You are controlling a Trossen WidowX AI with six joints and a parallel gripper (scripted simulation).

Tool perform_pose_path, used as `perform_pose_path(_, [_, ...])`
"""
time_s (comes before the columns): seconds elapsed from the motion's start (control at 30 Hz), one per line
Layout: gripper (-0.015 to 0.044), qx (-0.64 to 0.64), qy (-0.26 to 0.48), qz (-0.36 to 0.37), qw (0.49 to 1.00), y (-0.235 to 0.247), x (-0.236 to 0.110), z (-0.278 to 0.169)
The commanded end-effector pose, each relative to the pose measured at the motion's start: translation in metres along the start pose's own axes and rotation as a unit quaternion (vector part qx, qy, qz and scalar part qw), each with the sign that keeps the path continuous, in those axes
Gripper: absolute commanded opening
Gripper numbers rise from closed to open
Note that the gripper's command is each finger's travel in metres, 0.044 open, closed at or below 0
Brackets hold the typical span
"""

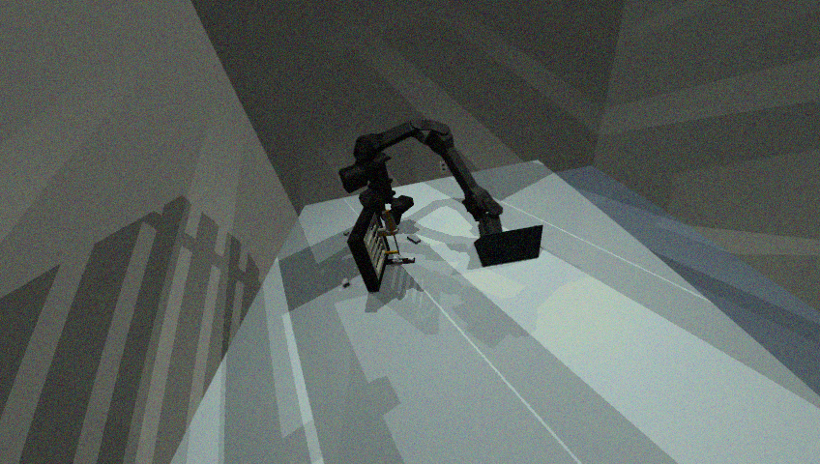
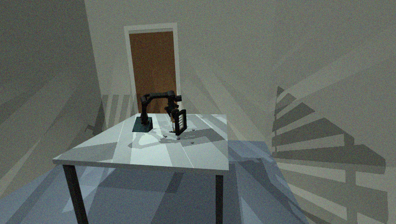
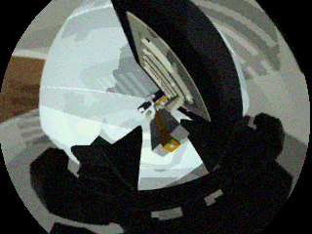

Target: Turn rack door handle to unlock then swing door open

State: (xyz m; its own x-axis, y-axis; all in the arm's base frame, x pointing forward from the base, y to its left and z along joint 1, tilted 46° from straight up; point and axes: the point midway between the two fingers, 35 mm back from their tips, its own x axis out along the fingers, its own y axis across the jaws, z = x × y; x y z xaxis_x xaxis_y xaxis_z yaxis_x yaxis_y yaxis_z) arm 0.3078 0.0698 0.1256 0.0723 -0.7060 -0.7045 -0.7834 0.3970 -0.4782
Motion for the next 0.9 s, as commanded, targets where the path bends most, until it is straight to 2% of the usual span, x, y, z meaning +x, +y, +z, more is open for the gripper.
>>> perform_pose_path(0.0, [0.0288, -0.087, 0.0, -0.001, 0.996, -0.001, 0.0018, 0.0023])
perform_pose_path(0.4, [0.0288, -0.359, 0.0, -0.001, 0.933, -0.001, 0.0018, 0.0023])
perform_pose_path(0.6, [0.0288, -0.363, 0.0, -0.001, 0.932, -0.001, 0.0018, 0.0023])
perform_pose_path(0.87, [0.0235, -0.363, 0.0, -0.001, 0.932, -0.001, 0.0018, 0.0023])
